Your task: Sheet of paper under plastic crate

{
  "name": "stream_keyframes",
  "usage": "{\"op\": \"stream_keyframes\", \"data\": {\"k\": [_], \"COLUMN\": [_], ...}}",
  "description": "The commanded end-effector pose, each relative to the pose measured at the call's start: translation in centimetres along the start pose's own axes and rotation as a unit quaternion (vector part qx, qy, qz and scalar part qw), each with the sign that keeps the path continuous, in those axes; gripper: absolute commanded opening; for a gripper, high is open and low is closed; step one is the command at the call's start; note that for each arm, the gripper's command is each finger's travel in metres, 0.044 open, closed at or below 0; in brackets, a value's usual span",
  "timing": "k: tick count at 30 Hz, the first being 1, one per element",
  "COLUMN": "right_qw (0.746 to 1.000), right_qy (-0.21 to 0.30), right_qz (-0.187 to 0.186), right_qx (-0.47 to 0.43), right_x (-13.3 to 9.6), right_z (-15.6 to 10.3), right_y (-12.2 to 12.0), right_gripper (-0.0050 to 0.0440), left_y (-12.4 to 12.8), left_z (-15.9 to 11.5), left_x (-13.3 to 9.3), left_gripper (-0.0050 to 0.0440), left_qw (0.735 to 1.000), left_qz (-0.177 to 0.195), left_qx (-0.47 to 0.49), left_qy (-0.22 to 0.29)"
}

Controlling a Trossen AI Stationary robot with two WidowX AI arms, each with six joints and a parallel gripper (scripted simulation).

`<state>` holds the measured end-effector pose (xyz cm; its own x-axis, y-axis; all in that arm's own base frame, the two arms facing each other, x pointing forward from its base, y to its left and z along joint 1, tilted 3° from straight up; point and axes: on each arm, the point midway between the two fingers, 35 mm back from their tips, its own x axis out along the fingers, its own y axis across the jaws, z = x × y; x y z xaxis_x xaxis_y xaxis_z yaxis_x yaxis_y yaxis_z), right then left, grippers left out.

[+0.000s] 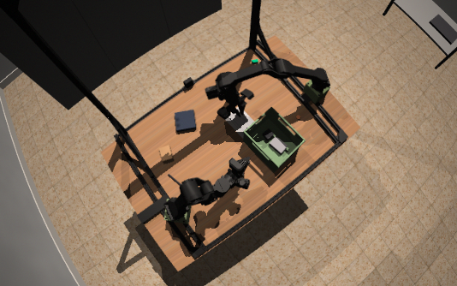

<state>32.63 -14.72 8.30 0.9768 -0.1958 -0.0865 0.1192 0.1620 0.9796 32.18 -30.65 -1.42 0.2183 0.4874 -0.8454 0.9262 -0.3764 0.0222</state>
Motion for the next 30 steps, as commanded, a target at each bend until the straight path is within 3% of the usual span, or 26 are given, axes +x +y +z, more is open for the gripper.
{"op": "stream_keyframes", "data": {"k": [1,18,30], "right_qw": [1.000,0.996,0.996], "right_qy": [0.000,-0.001,-0.004], "right_qz": [-0.003,-0.018,-0.004], "right_qx": [0.016,0.083,0.084], "right_x": [1.3,5.8,6.9], "right_z": [0.0,-0.4,-0.1], "right_y": [-0.6,-3.6,-3.1], "right_gripper": [0.0150,0.0150,0.0150], "left_y": [-0.1,-0.1,-0.1], "left_z": [0.1,0.1,0.1], "left_x": [0.4,0.4,0.4], "left_gripper": [0.0060,0.0060,0.0060], "left_qw": [1.000,1.000,1.000], "left_qz": [-0.003,-0.003,-0.003], "left_qx": [0.006,0.006,0.006], "left_qy": [0.005,0.005,0.005]}}
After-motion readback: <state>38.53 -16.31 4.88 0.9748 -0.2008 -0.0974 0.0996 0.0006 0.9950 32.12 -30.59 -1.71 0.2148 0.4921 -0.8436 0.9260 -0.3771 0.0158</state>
